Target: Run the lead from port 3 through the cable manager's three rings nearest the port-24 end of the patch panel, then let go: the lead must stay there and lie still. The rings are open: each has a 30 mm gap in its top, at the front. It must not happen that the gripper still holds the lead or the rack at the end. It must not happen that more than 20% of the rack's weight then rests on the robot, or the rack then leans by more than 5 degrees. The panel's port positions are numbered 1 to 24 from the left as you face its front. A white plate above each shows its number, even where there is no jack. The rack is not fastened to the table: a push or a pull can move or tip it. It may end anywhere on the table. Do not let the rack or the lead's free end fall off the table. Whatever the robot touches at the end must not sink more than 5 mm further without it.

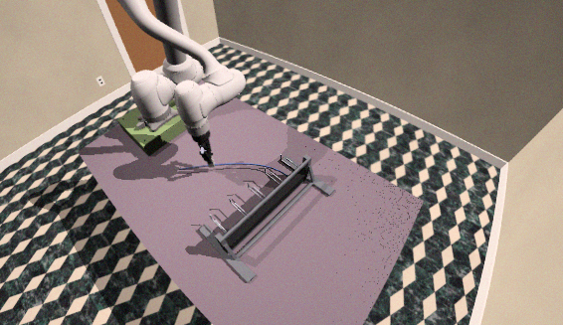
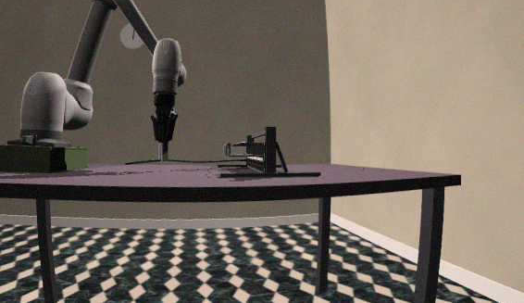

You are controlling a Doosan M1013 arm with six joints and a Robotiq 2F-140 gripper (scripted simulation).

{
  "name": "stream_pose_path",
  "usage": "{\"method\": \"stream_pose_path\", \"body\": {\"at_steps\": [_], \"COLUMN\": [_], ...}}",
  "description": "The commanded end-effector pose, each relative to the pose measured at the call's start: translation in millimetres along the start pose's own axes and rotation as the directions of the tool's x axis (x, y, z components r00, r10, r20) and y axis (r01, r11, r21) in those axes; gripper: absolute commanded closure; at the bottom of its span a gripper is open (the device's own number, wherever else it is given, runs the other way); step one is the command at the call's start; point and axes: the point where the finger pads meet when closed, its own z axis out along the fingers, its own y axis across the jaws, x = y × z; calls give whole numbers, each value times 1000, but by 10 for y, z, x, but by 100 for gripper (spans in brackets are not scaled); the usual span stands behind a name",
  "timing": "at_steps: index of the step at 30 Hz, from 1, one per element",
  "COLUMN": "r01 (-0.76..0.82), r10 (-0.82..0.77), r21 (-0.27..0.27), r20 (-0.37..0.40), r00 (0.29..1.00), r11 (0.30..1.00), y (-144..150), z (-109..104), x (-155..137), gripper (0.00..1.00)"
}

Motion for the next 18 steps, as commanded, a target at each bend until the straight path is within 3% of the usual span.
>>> {"method": "stream_pose_path", "body": {"at_steps": [1,16,18], "r01": [0,1,32], "r10": [0,-1,-32], "r21": [0,0,0], "r20": [0,0,0], "r00": [1000,1000,999], "r11": [1000,1000,999], "y": [0,-5,-118], "z": [-17,-43,-98], "x": [-1,-2,-31], "gripper": [100,100,100]}}
